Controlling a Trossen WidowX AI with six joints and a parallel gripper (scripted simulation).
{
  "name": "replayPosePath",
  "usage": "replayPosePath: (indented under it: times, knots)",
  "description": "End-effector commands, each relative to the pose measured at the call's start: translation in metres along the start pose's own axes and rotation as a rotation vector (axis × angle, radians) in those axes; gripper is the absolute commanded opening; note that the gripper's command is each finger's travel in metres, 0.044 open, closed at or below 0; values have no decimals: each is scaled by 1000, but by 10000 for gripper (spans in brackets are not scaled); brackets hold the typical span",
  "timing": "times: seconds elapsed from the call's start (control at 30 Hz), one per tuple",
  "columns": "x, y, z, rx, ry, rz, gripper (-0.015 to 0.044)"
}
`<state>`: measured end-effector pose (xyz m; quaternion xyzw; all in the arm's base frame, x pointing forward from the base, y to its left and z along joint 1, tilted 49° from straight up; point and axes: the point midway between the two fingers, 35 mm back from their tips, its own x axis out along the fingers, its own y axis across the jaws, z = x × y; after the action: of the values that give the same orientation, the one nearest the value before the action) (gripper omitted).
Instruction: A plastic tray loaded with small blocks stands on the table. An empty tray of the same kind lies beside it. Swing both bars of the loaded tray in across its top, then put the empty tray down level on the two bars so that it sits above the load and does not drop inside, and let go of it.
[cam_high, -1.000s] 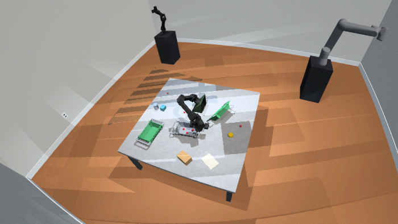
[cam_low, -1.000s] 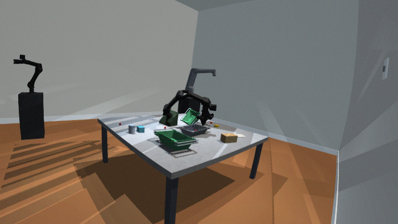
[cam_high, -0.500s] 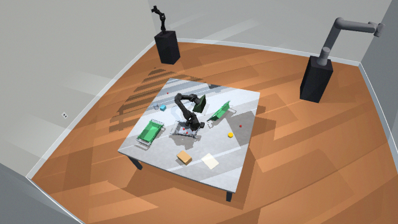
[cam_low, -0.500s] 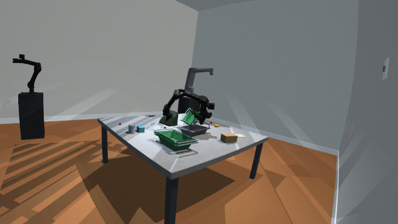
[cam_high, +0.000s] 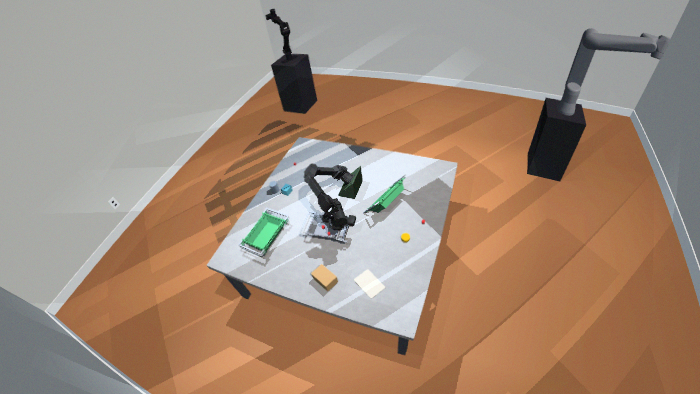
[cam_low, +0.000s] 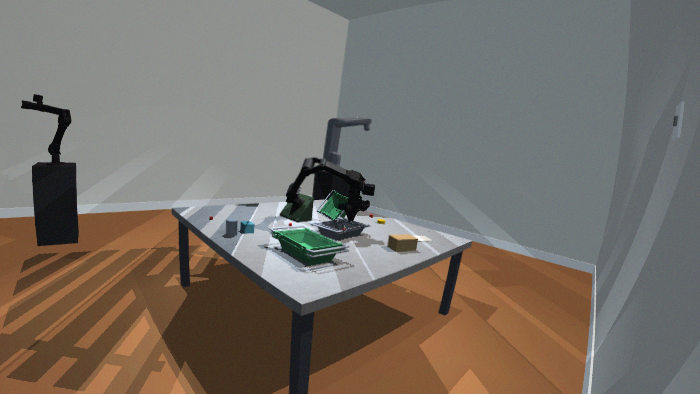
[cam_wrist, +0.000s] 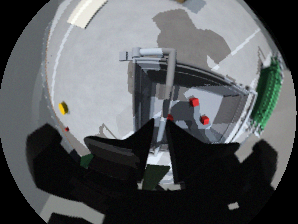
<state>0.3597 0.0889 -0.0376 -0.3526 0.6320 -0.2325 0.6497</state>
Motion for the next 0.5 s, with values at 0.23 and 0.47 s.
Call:
replayPosePath:
  times: [0.23, 0.47]
  knots:
    - [-26, 4, 2, 1, -16, 5, 83]
    - [-26, 4, 2, 1, -16, 5, 83]
